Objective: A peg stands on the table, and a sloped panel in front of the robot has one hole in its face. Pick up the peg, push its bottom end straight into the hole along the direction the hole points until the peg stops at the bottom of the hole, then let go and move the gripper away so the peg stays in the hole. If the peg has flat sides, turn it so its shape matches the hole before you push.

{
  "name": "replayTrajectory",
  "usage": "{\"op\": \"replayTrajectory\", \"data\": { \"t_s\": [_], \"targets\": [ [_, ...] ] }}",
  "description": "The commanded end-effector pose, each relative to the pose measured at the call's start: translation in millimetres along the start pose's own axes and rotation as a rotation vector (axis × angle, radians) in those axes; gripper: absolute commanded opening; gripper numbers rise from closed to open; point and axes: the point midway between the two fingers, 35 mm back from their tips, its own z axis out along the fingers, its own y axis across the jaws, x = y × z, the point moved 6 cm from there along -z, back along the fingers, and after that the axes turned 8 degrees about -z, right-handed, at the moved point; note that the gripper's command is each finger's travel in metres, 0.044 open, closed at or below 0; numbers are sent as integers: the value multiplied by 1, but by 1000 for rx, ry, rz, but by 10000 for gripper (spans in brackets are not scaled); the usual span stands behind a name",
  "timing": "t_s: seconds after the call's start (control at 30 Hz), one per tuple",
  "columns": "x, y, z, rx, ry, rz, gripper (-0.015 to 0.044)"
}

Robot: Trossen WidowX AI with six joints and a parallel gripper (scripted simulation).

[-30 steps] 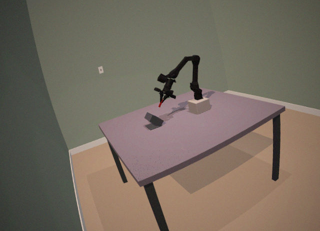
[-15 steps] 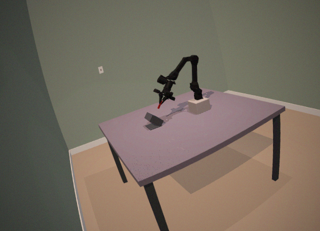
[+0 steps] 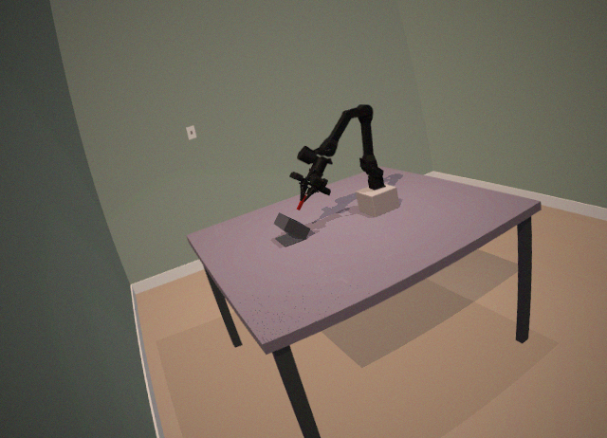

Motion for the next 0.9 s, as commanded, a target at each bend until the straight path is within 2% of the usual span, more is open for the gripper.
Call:
{"op": "replayTrajectory", "data": {
  "t_s": [0.0, 0.87],
  "targets": [
    [-2, 4, 7, 0, -3, -18, 0],
    [-6, 6, 25, 21, -7, -45, 0]
  ]
}}
